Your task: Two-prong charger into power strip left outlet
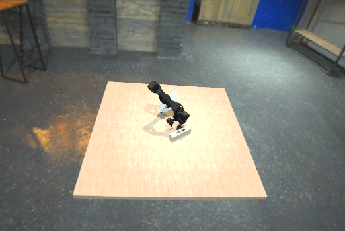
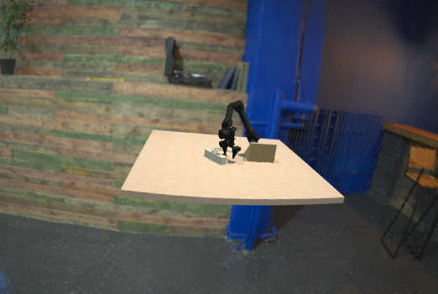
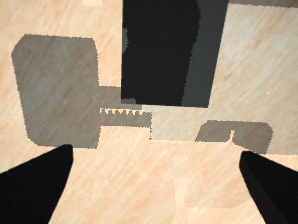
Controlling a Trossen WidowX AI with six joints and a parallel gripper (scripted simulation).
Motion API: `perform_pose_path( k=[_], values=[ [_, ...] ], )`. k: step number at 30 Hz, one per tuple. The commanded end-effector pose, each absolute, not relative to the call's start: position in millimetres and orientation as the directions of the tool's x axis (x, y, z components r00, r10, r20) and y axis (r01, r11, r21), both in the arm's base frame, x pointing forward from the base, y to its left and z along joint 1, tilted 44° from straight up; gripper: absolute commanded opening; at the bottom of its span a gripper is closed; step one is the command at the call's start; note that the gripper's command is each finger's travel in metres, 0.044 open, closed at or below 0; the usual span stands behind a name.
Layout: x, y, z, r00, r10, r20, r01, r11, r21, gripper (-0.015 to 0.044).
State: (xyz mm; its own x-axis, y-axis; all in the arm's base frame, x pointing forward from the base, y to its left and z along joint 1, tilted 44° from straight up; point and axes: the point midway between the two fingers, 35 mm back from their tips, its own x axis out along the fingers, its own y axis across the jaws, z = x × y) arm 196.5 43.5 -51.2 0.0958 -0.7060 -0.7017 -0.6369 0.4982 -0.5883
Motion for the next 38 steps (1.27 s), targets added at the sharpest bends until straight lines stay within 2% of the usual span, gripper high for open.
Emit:
perform_pose_path(
  k=[1, 5, 10, 15, 38],
  values=[
    [191, 41, -50, 0.094, -0.703, -0.705, -0.635, 0.503, -0.586, 0.0440],
    [196, 51, -44, 0.157, -0.663, -0.732, -0.635, 0.500, -0.589, 0.0440],
    [198, 81, -23, 0.356, -0.486, -0.798, -0.633, 0.503, -0.588, 0.0440],
    [196, 105, -3, 0.507, -0.300, -0.808, -0.637, 0.502, -0.585, 0.0440],
    [196, 106, -3, 0.512, -0.292, -0.808, -0.637, 0.502, -0.585, 0.0440]
  ],
)
